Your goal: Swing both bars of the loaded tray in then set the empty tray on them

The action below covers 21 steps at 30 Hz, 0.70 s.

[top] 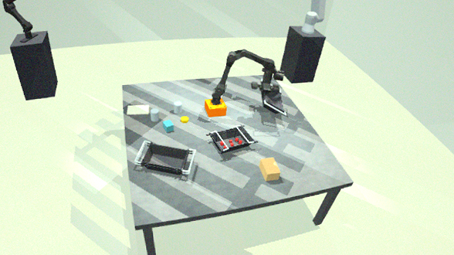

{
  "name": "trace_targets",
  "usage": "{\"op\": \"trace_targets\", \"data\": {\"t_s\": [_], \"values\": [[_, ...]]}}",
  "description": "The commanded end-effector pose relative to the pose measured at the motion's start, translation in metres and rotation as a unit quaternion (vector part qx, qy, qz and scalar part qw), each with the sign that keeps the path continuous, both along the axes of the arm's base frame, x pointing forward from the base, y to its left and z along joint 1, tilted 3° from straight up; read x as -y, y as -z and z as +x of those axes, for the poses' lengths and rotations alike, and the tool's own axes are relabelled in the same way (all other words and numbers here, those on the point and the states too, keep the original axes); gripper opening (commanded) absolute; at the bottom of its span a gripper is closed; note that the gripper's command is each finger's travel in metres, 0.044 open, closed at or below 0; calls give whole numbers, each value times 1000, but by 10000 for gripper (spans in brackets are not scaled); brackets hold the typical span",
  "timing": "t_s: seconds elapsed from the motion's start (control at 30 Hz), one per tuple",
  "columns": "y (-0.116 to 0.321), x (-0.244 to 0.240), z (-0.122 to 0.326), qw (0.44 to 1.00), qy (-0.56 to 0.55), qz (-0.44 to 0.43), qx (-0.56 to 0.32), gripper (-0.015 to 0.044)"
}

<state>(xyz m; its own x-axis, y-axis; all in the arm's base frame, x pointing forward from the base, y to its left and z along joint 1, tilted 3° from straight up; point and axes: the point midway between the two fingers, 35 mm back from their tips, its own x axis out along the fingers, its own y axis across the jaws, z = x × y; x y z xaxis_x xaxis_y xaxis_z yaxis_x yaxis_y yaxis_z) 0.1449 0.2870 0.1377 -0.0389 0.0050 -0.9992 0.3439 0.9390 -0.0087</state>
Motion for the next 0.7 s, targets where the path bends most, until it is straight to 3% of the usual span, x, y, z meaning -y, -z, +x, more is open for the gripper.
{"op": "trace_targets", "data": {"t_s": [0.0,0.67], "values": [[-14,-11,6,1000,-2,7,4,0],[-16,-12,7,1000,-2,7,4,0]]}}
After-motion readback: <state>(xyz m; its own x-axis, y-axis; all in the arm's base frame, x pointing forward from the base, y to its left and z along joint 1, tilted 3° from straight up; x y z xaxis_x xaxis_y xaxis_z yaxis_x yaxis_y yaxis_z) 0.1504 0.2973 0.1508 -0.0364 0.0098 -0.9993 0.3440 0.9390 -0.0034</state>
